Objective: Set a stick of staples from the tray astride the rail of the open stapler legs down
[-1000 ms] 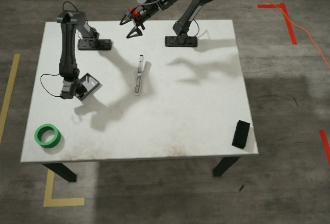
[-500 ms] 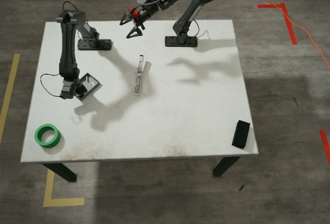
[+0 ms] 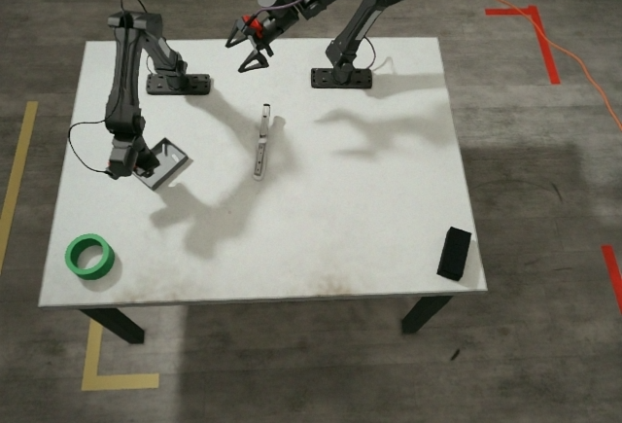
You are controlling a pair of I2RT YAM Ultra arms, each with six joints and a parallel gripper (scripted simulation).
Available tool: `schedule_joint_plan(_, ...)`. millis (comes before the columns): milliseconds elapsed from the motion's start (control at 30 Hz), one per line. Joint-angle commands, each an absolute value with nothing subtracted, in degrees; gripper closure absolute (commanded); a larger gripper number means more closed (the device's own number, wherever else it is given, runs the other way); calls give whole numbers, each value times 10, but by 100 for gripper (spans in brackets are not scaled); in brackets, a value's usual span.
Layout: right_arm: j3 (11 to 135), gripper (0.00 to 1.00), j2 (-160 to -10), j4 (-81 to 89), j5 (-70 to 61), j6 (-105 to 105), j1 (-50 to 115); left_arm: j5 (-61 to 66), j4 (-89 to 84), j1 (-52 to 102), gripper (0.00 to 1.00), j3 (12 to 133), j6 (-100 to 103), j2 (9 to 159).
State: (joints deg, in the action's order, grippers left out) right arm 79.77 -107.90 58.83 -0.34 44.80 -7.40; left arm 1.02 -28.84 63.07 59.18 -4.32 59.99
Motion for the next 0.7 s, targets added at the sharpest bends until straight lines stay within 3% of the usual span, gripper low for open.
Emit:
schedule_joint_plan(0,805,94,-1077,619,5,473,-65,8,-305,632,0,587,-44,584)
schedule_joint_plan(200,783,94,-1059,626,0,553,-23,19,-350,613,0,577,-51,556)
schedule_joint_plan(333,767,94,-1041,635,-4,673,78,20,-422,568,0,540,-48,465)
schedule_joint_plan(667,858,94,-1094,664,2,880,328,11,-566,472,0,449,-36,225)
